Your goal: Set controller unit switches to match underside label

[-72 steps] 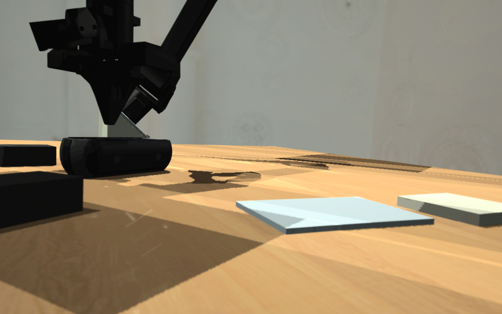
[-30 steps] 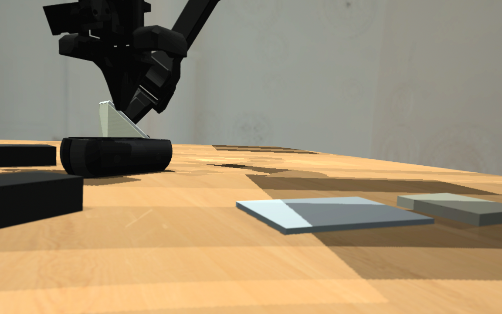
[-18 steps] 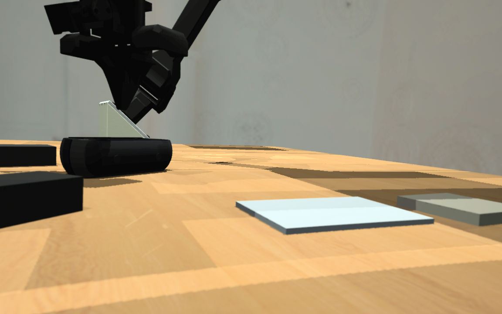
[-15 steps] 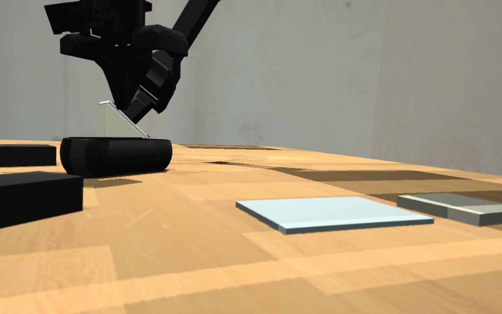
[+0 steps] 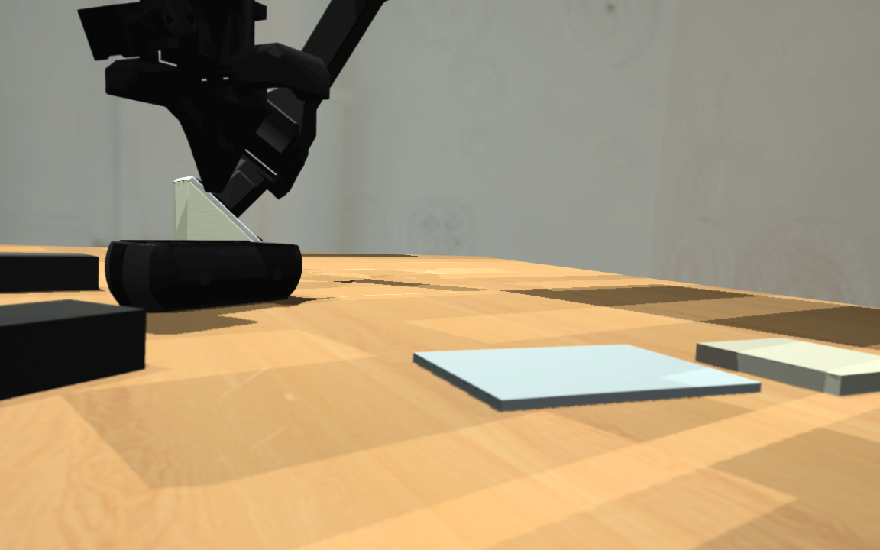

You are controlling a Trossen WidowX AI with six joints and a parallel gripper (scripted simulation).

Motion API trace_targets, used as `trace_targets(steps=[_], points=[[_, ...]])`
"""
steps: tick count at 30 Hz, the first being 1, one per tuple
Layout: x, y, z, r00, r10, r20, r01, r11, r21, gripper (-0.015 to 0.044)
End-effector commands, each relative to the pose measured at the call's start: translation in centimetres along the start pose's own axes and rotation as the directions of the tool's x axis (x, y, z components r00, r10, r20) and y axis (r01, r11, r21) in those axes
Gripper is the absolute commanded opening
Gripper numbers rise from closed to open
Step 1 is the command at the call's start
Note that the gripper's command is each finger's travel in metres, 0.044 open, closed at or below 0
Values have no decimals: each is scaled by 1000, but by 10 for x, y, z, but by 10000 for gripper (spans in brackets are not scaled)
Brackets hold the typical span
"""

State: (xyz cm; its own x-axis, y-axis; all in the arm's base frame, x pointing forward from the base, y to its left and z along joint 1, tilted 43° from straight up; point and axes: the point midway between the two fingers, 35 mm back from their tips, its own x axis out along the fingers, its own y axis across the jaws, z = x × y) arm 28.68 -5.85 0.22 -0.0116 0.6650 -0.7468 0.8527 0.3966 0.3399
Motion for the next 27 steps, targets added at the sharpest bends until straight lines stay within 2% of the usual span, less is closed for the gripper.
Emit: trace_targets(steps=[1, 11, 27], points=[[3, -7, 1, 1000, 27, -1, -27, 1000, 2, 0], [27, -51, -1, 979, 204, 12, -204, 979, 2, 0], [47, -51, 0, 978, 207, 8, -207, 978, 4, 0]])
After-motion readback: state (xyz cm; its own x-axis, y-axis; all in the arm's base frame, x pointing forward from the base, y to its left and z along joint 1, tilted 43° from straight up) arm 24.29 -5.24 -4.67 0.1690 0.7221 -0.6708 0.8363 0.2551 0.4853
